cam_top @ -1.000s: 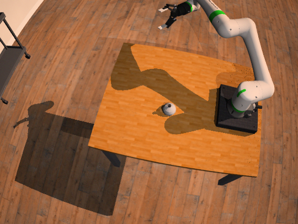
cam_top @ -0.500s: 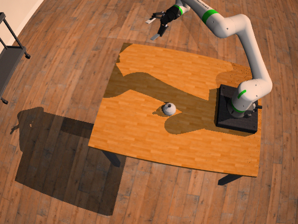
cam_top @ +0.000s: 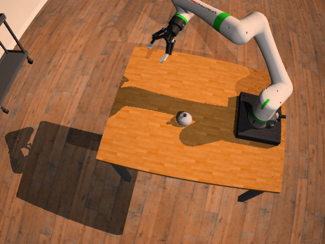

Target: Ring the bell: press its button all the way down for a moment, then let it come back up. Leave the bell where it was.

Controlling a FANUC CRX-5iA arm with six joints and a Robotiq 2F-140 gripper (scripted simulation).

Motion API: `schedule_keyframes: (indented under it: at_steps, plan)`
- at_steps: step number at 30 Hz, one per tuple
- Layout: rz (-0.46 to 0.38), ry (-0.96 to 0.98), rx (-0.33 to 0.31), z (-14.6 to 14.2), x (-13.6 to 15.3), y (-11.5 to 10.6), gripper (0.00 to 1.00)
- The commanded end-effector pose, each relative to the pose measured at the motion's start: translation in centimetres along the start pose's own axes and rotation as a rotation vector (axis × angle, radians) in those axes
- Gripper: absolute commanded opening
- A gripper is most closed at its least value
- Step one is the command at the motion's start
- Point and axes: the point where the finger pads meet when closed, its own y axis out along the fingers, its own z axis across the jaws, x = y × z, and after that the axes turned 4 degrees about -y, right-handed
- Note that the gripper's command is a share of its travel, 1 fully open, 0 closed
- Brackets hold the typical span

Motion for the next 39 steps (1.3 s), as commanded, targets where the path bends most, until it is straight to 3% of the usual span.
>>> schedule_keyframes:
  at_steps: [1,3,4,12,18,20,21,28,35,37,39]
  plan:
    - [0.021,0.018,-0.089,-0.7,-1.5,3.9,1.0]
    - [0.021,0.018,-0.089,-0.7,-1.5,3.9,1.0]
    - [0.041,0.024,-0.158,-1.5,-3.0,6.4,1.0]
    - [0.088,0.017,-0.342,-3.7,-7.2,11.7,1.0]
    - [0.127,-0.021,-0.516,-6.0,-11.3,15.2,1.0]
    - [0.127,-0.021,-0.516,-6.0,-11.3,15.2,1.0]
    - [0.144,-0.053,-0.606,-7.2,-13.5,16.4,1.0]
    - [0.18,-0.157,-0.806,-9.6,-18.0,17.9,1.0]
    - [0.21,-0.312,-1.001,-11.5,-21.7,18.0,1.0]
    - [0.21,-0.312,-1.001,-11.5,-21.7,18.0,1.0]
    - [0.222,-0.407,-1.09,-12.0,-23.1,17.8,1.0]
